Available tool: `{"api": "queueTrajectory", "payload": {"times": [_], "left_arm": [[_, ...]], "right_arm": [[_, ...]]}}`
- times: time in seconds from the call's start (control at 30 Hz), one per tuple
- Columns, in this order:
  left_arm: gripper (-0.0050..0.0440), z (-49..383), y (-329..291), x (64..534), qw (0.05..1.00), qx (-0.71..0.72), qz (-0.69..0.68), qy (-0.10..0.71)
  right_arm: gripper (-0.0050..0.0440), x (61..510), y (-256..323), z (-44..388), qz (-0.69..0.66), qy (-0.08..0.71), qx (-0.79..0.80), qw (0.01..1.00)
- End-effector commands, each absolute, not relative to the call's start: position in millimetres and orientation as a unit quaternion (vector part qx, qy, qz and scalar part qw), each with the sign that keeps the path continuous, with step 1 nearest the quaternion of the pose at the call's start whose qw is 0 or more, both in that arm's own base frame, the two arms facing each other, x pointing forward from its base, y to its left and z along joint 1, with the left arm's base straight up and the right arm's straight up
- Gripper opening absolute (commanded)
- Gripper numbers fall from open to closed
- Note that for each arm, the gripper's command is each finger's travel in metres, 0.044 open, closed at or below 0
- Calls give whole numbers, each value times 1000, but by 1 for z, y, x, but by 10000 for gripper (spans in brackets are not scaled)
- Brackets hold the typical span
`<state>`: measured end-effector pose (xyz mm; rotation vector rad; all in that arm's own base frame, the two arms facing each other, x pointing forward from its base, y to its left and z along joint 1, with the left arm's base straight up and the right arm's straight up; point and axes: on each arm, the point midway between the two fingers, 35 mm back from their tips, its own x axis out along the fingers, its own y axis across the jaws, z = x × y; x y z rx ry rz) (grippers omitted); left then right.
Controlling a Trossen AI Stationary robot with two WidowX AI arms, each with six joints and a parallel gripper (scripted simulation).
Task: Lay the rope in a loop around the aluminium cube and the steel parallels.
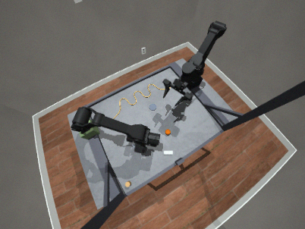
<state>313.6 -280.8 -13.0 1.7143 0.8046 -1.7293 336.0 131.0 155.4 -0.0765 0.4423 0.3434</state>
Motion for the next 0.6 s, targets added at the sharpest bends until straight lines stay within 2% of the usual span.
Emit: {"api": "queueTrajectory", "payload": {"times": [0.0, 0.57], "left_arm": [[110, 11, -274, 317, 307, 650, -636, 279], [110, 3, -276, 298, 302, 647, -639, 285]], "right_arm": [[400, 341, 126, 173, 150, 193, -26, 969], [400, 342, 124, 171, 143, 195, -25, 970]]}}
